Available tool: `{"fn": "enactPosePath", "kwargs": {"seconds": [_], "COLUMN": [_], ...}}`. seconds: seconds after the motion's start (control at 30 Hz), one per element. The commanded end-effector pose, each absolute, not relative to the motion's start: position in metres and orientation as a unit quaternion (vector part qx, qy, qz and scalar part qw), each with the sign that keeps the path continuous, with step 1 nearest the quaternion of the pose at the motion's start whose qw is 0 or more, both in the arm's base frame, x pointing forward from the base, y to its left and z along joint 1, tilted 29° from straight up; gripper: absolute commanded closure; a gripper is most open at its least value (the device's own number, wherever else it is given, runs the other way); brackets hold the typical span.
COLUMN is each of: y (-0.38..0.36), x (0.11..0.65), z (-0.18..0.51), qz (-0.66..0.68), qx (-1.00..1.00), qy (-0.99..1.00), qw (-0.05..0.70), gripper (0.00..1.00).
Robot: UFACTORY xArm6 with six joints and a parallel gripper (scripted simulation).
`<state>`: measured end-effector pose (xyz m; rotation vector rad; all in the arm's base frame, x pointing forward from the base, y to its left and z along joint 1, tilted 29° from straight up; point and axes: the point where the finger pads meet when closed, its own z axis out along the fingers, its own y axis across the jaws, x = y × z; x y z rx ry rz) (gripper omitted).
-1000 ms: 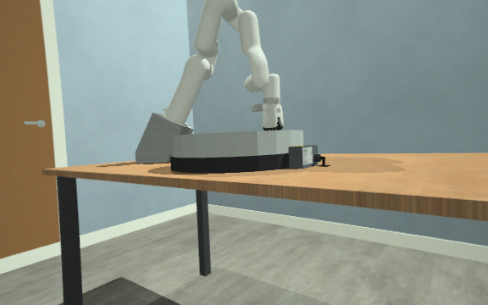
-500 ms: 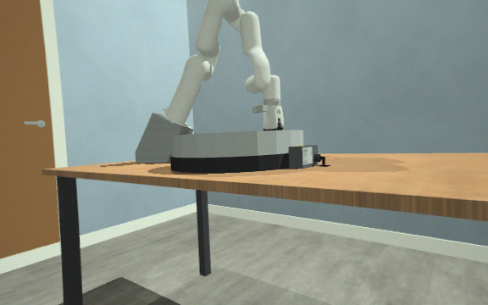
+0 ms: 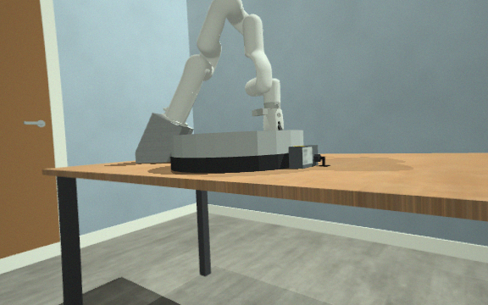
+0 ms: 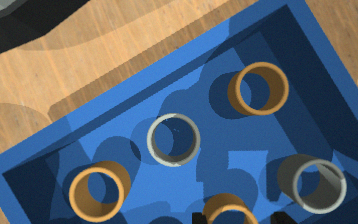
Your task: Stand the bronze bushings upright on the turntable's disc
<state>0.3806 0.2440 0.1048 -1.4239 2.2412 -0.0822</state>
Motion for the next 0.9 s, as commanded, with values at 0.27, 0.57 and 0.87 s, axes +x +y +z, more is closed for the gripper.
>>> {"fn": "enactPosePath", "kwargs": {"seconds": [0.27, 0.57, 0.87], "y": [0.246, 0.246, 0.248], "x": [0.384, 0.384, 0.389], "z": [0.101, 0.101, 0.090], "qz": [-0.032, -0.032, -0.032], "qx": [-0.519, -0.519, -0.519], "qy": [0.819, 0.819, 0.819], "qw": [0.243, 0.243, 0.243], "gripper": [0.59, 0.59, 0.59]}}
